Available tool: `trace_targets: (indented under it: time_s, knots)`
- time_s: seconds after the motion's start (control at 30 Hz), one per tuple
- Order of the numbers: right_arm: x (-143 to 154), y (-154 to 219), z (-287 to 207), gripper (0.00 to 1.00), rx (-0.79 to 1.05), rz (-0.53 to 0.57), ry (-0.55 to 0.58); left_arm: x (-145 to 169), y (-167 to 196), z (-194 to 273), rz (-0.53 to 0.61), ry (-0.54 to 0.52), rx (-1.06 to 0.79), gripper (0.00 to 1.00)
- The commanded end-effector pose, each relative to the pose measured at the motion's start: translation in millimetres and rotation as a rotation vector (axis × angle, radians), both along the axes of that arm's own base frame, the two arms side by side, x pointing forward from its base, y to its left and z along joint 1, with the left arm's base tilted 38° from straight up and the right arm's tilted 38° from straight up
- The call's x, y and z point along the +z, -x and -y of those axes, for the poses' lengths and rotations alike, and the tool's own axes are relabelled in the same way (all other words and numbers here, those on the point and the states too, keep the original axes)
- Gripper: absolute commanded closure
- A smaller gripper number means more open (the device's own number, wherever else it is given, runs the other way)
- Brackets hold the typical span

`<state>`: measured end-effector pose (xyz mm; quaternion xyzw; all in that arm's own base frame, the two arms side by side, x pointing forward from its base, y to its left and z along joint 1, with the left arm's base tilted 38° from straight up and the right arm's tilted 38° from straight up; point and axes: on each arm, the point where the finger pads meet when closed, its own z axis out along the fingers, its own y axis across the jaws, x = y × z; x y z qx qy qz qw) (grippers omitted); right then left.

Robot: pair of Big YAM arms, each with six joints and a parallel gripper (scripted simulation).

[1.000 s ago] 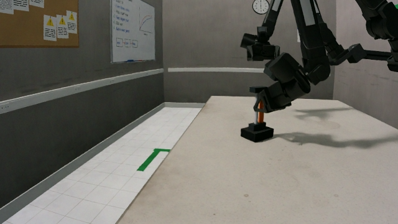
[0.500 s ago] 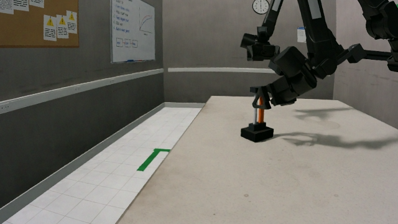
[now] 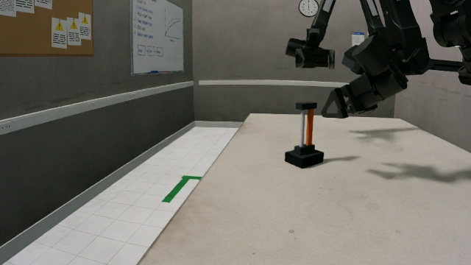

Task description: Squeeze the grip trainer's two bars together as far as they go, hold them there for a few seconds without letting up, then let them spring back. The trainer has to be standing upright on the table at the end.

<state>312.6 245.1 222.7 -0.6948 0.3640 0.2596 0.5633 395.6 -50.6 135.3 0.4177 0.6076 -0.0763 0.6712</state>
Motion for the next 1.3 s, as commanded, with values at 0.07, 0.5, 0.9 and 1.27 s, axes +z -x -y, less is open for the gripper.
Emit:
trace_targets:
  time_s: [0.07, 0.5, 0.9, 1.27]
  knots:
    - [19.6, -4.6, -4.4, 0.0, 0.029, 0.068, -0.011, 17.6, 18.5, 3.1, -0.052, 0.034, 0.041, 0.08]
    - [20.2, -5.3, -4.6, 0.0, 0.028, 0.075, -0.012, 46.9, 19.5, 23.1, -0.105, 0.067, 0.159, 0.08]
    - [20.2, -5.3, -4.6, 0.0, 0.028, 0.075, -0.012, 77.6, 22.0, 42.7, -0.165, 0.107, 0.29, 0.08]
    - [20.2, -5.3, -4.6, 0.0, 0.028, 0.075, -0.012, 98.2, 25.7, 57.5, -0.22, 0.14, 0.394, 0.08]
